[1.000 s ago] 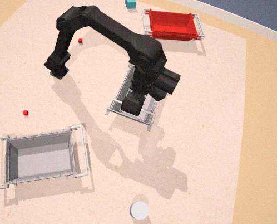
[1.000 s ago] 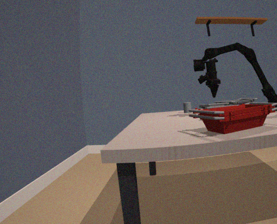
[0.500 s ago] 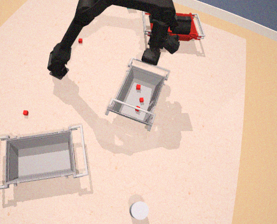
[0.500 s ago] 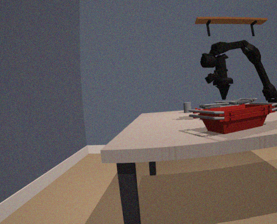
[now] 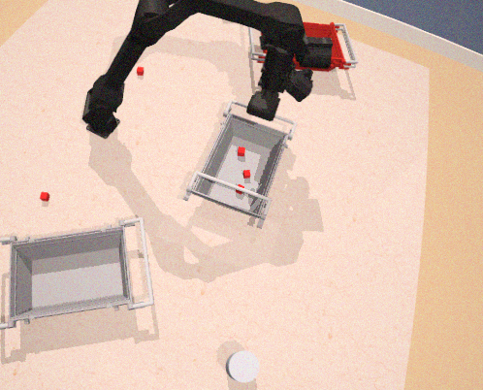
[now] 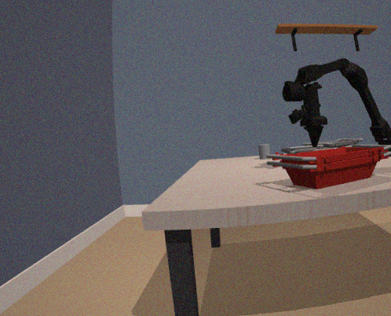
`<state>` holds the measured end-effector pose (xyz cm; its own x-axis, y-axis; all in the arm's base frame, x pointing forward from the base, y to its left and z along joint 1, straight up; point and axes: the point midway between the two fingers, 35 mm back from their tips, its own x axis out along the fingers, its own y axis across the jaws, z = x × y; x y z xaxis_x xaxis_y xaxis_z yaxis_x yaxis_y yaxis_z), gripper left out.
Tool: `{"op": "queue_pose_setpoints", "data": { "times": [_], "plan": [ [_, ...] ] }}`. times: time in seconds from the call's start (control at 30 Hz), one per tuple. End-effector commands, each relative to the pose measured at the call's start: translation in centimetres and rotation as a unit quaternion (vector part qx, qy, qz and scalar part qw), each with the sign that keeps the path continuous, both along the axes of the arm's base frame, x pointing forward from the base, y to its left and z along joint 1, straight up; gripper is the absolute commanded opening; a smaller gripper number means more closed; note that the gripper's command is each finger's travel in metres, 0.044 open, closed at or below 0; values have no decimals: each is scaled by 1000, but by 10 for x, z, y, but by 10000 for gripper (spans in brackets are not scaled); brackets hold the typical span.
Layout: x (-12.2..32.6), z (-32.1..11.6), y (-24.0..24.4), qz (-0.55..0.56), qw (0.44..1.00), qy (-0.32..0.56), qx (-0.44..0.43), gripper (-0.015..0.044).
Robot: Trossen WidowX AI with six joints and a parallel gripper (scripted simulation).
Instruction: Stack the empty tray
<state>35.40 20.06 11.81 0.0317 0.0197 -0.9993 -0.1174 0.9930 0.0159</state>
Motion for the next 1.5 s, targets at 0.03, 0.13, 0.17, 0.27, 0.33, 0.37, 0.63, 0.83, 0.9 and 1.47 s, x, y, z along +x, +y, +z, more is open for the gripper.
{"op": "queue_pose_setpoints", "data": {
  "times": [0.03,0.13,0.17,0.27,0.33,0.37,0.63,0.83,0.9,1.47],
  "plan": [
    [-1,-17,-1,-2,1000,3,-2,84],
    [-1,-26,-1,-2,1000,3,-2,84],
    [-1,-30,-1,-2,1000,3,-2,84],
    [-2,-37,-1,-2,1000,3,-2,84],
    [-2,-37,-1,-2,1000,3,-2,84],
    [-2,-37,-1,-2,1000,3,-2,84],
    [0,-10,-17,-2,1000,3,-3,84],
    [1,-4,-34,-2,1000,3,-3,84],
    [2,-3,-40,-2,1000,3,-4,84],
    [7,-9,-74,-2,1000,2,-5,84]
  ]
}}
